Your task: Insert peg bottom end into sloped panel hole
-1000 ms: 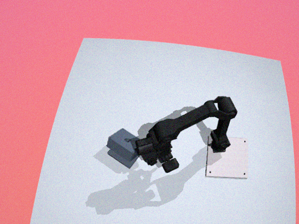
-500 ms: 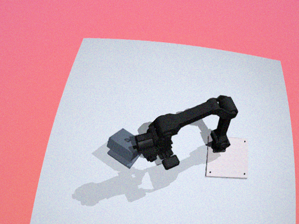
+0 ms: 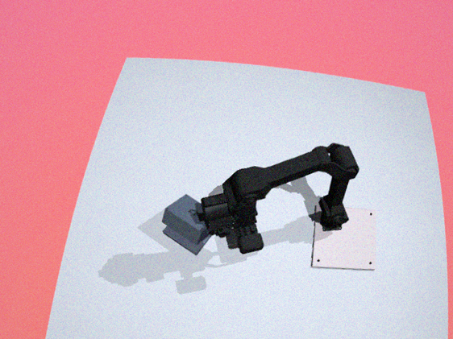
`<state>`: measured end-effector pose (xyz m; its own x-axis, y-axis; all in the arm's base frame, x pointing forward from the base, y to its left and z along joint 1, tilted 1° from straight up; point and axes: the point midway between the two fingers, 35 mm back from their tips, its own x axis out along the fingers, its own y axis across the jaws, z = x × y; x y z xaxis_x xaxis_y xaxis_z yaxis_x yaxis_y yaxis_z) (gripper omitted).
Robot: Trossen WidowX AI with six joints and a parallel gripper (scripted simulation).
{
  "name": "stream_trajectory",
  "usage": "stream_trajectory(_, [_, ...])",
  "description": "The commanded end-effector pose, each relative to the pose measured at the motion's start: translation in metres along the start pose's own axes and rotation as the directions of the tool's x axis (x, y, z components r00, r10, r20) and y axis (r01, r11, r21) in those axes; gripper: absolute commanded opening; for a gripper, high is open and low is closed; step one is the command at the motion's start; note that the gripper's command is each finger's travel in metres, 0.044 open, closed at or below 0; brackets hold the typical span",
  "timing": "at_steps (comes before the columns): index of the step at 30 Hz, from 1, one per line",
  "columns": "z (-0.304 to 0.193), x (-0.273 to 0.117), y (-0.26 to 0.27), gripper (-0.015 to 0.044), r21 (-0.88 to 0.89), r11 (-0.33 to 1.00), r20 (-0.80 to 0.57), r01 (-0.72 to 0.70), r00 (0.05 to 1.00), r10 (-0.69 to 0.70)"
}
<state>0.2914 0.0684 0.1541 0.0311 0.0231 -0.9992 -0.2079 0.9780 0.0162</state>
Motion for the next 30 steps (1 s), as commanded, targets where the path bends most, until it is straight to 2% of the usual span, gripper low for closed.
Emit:
stream_trajectory(1, [0.003,-0.003,-0.002,0.0,0.062,0.998,0.009,-0.016,1.0,0.016])
stream_trajectory(30, [0.017,-0.012,-0.021,0.0,0.428,0.898,0.054,-0.1,0.995,0.085])
